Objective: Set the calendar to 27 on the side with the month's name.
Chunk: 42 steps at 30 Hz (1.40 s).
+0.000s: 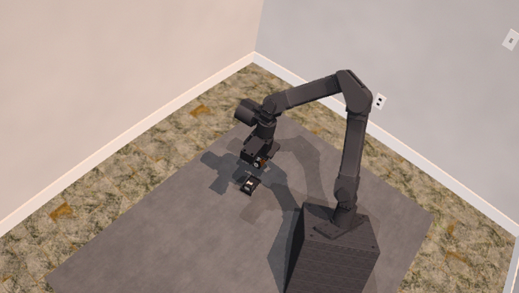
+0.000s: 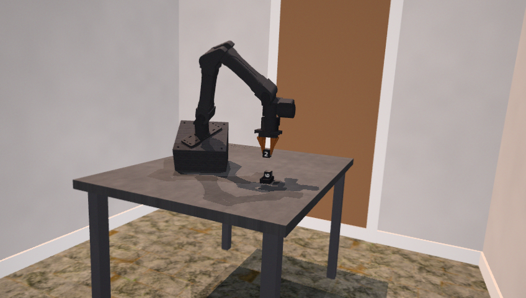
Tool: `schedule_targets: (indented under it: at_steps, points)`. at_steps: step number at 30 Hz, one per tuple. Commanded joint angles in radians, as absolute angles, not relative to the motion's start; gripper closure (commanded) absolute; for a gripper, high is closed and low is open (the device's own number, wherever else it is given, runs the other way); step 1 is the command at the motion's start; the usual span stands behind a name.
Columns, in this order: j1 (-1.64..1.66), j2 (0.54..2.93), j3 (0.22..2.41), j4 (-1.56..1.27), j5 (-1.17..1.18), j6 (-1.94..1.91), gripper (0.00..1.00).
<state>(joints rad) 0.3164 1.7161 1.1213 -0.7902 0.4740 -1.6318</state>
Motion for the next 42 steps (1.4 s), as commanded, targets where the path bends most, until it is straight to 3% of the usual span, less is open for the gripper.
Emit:
schedule_targets:
  at_steps: [1, 42]
  points:
    - [0.329, 1.711, 1.130, -0.796, 0.462, -1.589, 0.74]
    - [0.588, 1.891, 1.142, -0.762, 0.490, -0.009, 0.74]
